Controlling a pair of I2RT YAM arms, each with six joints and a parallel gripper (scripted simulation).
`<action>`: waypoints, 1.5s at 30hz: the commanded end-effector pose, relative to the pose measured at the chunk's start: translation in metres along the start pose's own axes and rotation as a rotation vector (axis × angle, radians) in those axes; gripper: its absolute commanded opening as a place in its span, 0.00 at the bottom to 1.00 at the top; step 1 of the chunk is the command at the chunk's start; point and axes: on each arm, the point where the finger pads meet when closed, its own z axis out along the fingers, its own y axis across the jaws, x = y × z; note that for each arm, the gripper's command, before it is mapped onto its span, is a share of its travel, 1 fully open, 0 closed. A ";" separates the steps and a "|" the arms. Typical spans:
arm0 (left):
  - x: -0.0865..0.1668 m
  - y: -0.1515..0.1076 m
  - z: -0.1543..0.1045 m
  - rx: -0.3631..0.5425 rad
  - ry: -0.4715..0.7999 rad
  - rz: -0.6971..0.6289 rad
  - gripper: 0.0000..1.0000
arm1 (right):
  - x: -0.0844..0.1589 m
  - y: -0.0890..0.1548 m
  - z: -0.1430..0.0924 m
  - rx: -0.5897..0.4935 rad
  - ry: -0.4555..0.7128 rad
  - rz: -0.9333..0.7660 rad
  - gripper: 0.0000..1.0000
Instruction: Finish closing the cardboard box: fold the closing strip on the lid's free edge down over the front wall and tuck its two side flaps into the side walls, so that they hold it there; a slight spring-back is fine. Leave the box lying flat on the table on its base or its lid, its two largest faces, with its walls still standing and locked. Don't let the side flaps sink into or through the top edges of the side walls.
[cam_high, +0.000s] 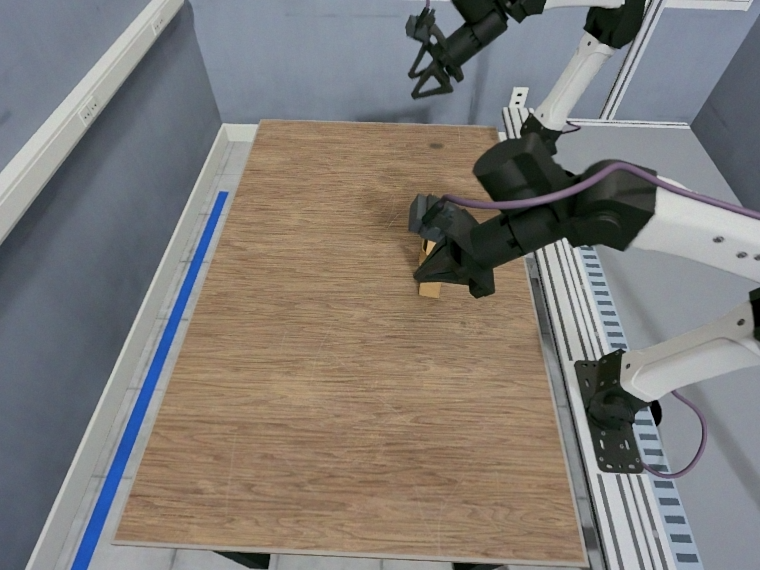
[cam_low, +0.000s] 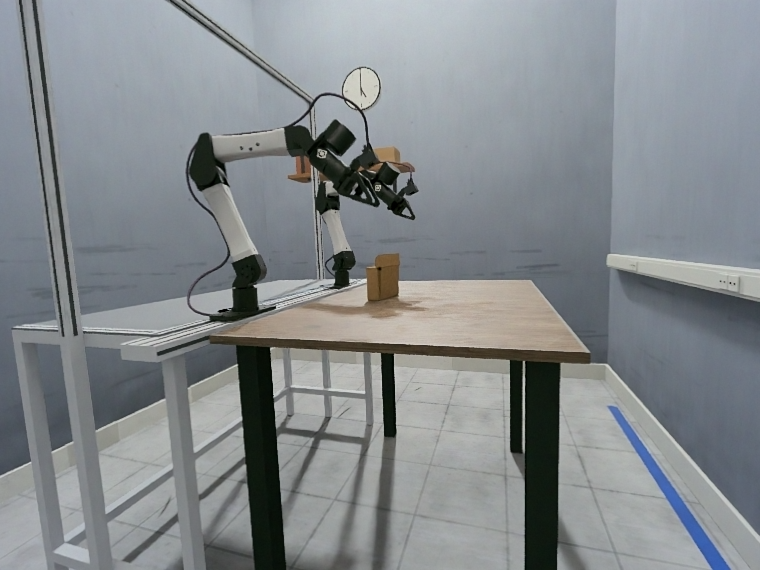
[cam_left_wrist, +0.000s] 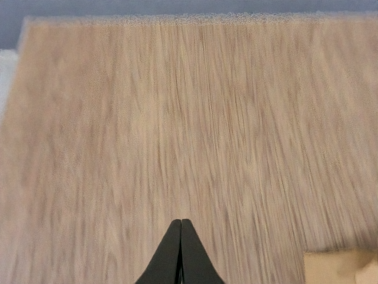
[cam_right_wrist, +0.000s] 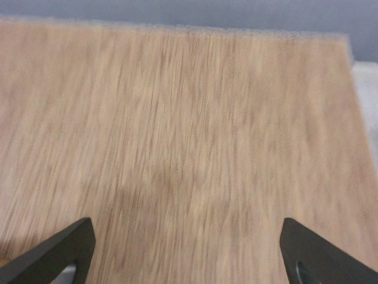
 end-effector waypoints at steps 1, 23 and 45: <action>0.035 -0.008 0.005 -0.015 0.200 -0.033 0.01 | 0.034 0.005 0.003 0.023 0.197 0.041 0.80; 0.121 -0.047 0.031 -0.022 0.809 -0.049 0.01 | 0.130 0.050 0.032 0.026 0.804 0.083 0.80; 0.131 -0.048 0.030 -0.024 0.851 -0.023 0.01 | 0.155 0.087 0.033 -0.196 0.634 -0.067 0.80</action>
